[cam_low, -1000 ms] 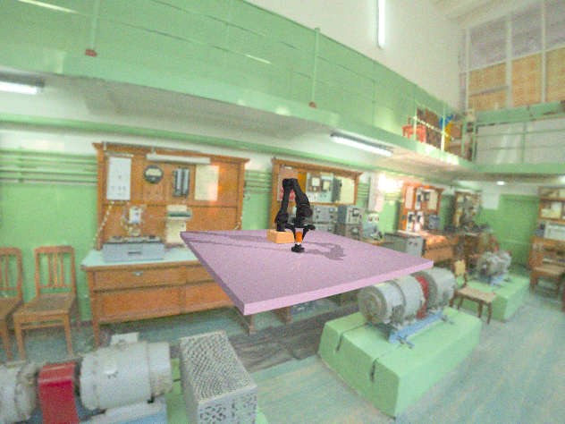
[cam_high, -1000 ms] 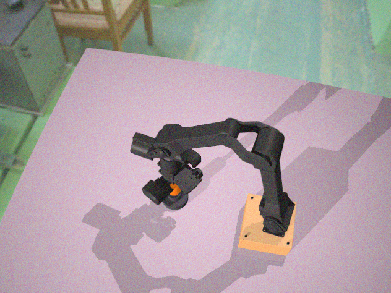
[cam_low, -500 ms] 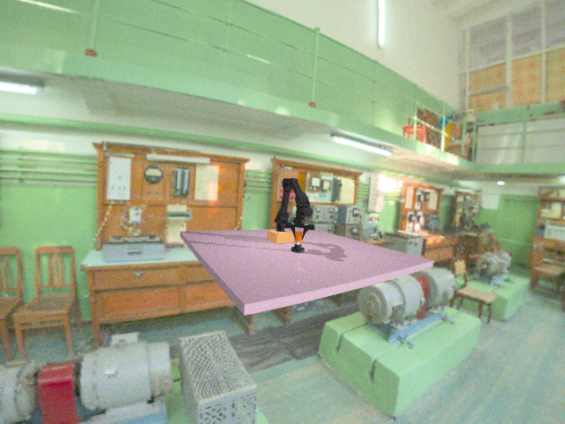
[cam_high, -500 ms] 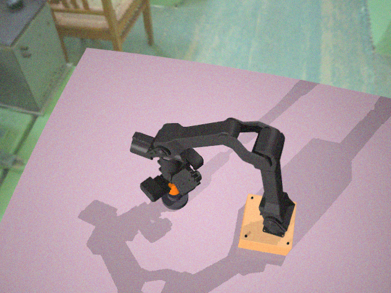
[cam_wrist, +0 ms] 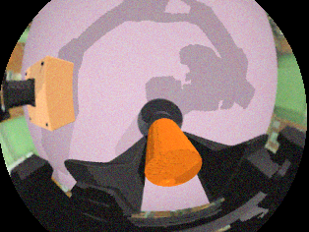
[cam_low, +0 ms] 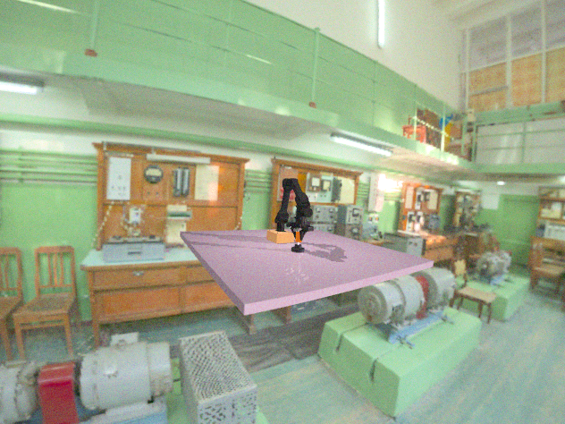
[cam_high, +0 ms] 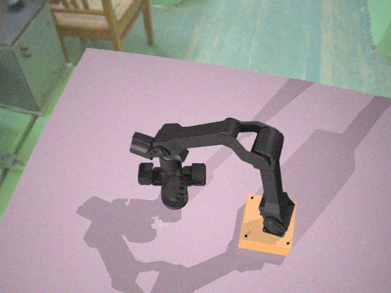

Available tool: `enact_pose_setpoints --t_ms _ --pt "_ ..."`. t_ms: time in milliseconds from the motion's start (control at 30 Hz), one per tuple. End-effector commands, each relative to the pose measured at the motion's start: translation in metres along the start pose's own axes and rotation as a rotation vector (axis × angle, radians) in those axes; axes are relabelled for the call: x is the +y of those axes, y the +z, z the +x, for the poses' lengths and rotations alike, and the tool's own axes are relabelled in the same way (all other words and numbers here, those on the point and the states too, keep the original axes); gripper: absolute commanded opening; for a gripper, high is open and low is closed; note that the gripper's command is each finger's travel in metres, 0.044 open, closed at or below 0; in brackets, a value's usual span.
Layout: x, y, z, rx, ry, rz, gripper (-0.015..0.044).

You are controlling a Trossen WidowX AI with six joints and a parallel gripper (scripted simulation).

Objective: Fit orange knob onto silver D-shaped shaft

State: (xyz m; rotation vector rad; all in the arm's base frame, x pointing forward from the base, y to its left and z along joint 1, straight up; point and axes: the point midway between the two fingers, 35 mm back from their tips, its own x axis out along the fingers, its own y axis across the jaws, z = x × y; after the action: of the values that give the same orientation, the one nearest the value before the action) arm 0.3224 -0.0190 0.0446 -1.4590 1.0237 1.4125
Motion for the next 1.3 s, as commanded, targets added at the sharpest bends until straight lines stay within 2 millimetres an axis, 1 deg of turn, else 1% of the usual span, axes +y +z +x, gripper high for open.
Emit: enact_pose_setpoints --t_ms 0,267,367,867,1267 --pt "0.0004 -0.0005 0.0014 0.0 -0.003 0.547 0.0" --pt "0.0014 -0.0001 0.0001 -0.001 -0.003 1.105 0.0" --pt "0.0012 0.0001 -0.0014 -0.002 -0.003 1.202 0.0" --pt "0.0022 0.0014 -0.0002 -0.002 -0.003 1.209 0.0" --pt "-0.0009 -0.0004 -0.0012 -0.002 -0.004 1.209 0.0"
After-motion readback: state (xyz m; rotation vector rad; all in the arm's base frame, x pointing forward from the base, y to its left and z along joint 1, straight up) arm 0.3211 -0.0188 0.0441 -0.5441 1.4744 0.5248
